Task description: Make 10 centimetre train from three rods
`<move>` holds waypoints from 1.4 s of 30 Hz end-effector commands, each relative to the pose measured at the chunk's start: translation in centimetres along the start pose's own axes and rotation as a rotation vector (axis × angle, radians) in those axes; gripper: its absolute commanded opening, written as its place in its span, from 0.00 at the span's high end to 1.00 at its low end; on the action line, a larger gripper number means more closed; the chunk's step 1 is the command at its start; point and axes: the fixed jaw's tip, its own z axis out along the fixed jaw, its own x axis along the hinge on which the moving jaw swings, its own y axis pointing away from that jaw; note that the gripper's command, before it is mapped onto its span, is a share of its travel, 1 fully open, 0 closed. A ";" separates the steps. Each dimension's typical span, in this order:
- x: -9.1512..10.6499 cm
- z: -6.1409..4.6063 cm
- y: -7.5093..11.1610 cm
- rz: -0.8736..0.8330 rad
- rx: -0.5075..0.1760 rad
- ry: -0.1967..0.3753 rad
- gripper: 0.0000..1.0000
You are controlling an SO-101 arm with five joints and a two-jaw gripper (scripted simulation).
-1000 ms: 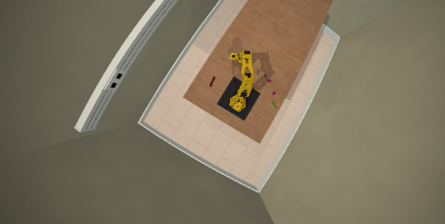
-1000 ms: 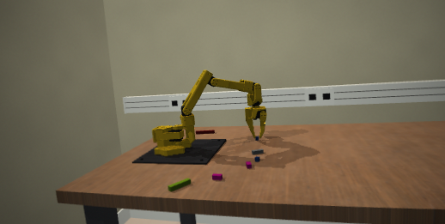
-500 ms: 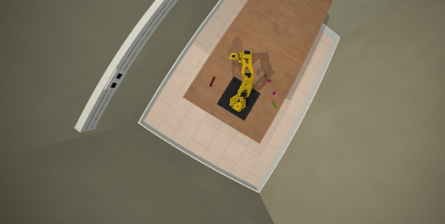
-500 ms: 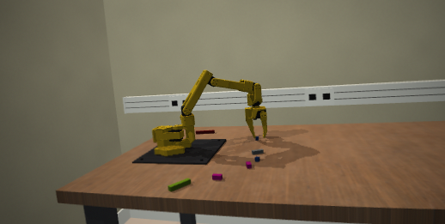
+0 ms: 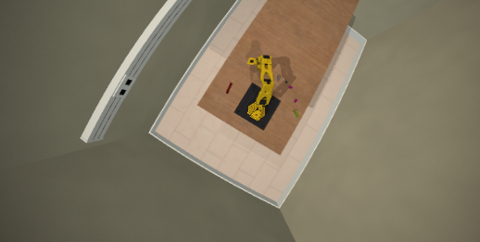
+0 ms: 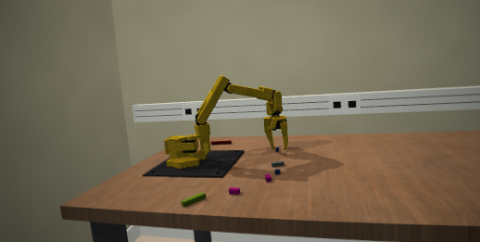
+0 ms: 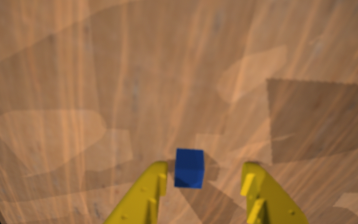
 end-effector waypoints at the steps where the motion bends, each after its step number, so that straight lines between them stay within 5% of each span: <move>1: -0.1 0.2 0.6 0.003 -0.009 0.002 0.83; 31: -0.1 0.0 0.9 0.003 -0.009 0.002 0.83; 42: -0.2 -0.8 0.9 0.003 -0.009 0.002 0.83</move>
